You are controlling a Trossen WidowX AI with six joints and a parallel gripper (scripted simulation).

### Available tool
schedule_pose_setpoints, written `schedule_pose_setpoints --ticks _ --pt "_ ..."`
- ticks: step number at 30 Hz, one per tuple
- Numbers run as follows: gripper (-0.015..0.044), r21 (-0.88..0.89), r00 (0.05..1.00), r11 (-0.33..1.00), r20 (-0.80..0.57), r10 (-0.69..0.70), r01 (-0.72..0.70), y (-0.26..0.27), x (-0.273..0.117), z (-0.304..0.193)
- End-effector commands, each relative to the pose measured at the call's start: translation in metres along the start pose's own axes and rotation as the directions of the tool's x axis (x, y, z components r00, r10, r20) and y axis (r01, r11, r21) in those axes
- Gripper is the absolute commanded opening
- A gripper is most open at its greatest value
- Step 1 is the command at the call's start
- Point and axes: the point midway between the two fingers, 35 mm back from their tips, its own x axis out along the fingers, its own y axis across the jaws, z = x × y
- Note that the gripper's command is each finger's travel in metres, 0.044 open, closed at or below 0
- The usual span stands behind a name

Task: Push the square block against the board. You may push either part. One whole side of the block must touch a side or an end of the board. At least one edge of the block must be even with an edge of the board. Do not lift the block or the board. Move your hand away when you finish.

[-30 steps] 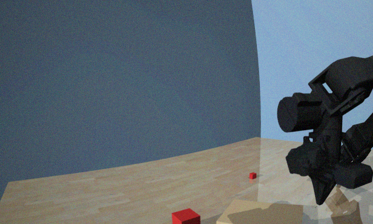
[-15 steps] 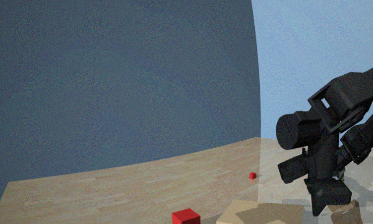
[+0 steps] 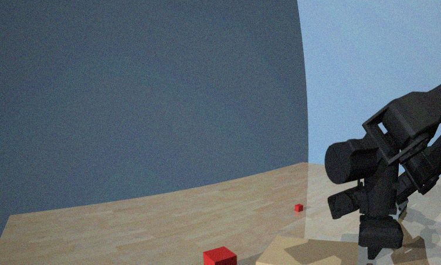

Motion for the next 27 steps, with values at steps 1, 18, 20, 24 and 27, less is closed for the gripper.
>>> schedule_pose_setpoints --ticks 1,18,20,24,27 --pt "0.0000 0.006 1.000 1.000 -0.001 0.005 -0.005 0.002 0.000 0.005" --pt "0.0000 0.006 1.000 1.000 0.002 0.005 -0.005 0.004 -0.001 0.032" --pt "0.0000 0.006 1.000 1.000 0.002 0.005 -0.005 0.004 -0.001 0.035" --pt "0.0000 0.006 1.000 1.000 0.002 0.005 -0.005 0.004 -0.001 0.041" --pt "0.0000 0.006 1.000 1.000 0.002 0.005 -0.005 0.004 -0.001 0.039"
